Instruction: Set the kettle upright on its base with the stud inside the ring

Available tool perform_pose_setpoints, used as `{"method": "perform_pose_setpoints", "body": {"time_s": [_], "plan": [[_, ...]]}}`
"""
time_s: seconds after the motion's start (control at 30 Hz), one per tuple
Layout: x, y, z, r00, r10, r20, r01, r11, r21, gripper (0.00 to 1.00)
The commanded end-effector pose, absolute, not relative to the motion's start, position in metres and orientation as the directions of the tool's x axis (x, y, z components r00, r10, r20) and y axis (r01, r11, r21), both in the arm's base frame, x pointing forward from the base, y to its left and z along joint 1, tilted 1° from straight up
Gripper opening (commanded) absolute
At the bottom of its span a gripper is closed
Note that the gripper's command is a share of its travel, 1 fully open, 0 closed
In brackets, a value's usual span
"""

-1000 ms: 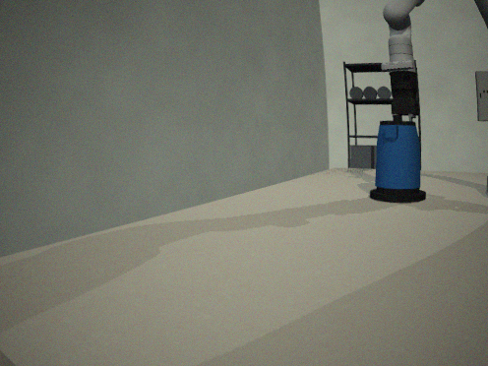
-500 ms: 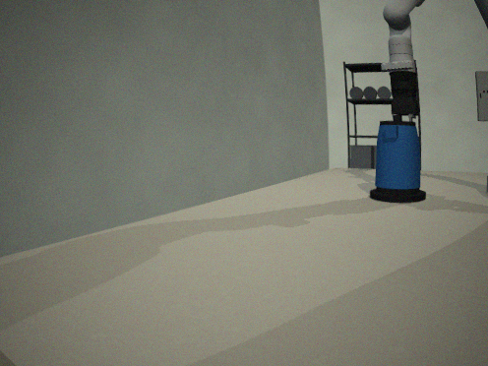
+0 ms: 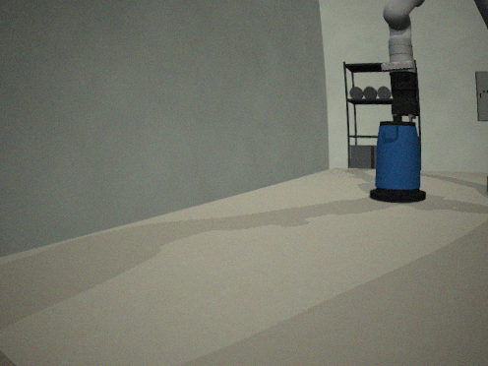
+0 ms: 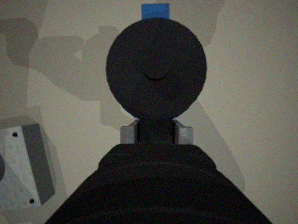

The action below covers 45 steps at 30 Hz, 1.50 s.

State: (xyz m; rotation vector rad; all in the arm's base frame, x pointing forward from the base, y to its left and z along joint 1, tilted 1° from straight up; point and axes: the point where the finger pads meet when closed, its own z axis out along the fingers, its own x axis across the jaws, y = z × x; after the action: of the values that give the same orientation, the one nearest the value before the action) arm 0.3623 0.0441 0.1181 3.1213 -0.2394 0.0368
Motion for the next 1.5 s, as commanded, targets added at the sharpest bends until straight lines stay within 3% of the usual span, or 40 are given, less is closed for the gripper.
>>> {"method": "perform_pose_setpoints", "body": {"time_s": [0.0,0.13,0.17,1.47], "plan": [[0.3624,0.0453,0.1171,0.989,-0.149,0.026,-0.149,-0.989,0.005,0.00],[0.3624,0.0453,0.1171,0.989,-0.149,0.026,-0.149,-0.989,0.005,0.00],[0.3624,0.0453,0.1171,0.989,-0.149,0.026,-0.149,-0.989,0.005,1.00],[0.3624,0.0453,0.1171,0.989,-0.149,0.026,-0.149,-0.989,0.005,1.00]]}}
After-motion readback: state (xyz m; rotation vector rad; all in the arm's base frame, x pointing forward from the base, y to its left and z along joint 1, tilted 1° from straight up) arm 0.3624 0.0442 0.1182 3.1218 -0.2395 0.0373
